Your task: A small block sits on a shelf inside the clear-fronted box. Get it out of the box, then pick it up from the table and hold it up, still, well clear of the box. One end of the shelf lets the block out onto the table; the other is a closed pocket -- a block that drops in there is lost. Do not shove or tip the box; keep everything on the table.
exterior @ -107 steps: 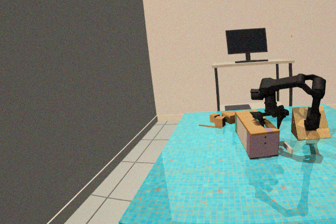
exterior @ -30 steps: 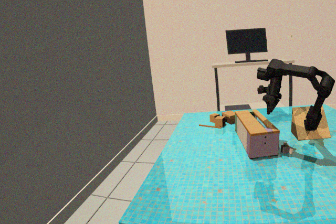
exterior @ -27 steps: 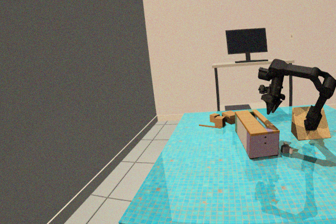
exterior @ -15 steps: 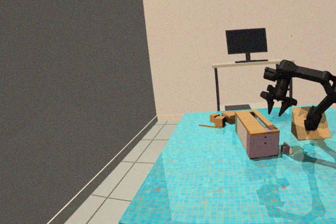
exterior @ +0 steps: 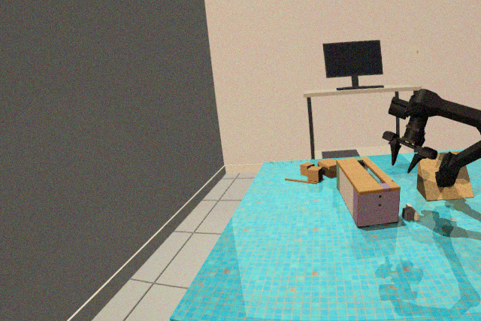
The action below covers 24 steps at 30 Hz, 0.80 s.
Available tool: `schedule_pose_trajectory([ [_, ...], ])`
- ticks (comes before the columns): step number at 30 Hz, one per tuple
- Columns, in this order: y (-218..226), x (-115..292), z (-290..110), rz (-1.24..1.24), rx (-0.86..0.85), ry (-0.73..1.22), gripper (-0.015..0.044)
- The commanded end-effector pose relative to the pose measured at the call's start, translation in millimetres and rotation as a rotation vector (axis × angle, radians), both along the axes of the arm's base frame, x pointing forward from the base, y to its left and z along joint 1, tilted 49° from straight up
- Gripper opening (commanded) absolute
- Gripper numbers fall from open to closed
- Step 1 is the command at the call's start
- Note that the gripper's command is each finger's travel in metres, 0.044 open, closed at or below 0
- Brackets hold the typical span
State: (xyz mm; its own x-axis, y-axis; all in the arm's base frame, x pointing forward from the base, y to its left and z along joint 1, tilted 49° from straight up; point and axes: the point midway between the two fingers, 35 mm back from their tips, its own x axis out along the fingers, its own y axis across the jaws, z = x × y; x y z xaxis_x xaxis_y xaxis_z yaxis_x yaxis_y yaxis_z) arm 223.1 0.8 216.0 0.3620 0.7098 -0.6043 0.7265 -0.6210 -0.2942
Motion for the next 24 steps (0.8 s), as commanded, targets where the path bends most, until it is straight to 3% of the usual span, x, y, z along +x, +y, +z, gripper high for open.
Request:
schedule_pose_trajectory([
  [1, 24.1, -20.3, 9.4, -0.453, 0.318, 0.492, 0.0285],
  [18, 26.6, -20.6, 9.1, -0.445, 0.304, 0.486, 0.0285],
  [24, 35.3, -18.4, 5.7, -0.222, 0.117, 0.216, 0.0285],
])
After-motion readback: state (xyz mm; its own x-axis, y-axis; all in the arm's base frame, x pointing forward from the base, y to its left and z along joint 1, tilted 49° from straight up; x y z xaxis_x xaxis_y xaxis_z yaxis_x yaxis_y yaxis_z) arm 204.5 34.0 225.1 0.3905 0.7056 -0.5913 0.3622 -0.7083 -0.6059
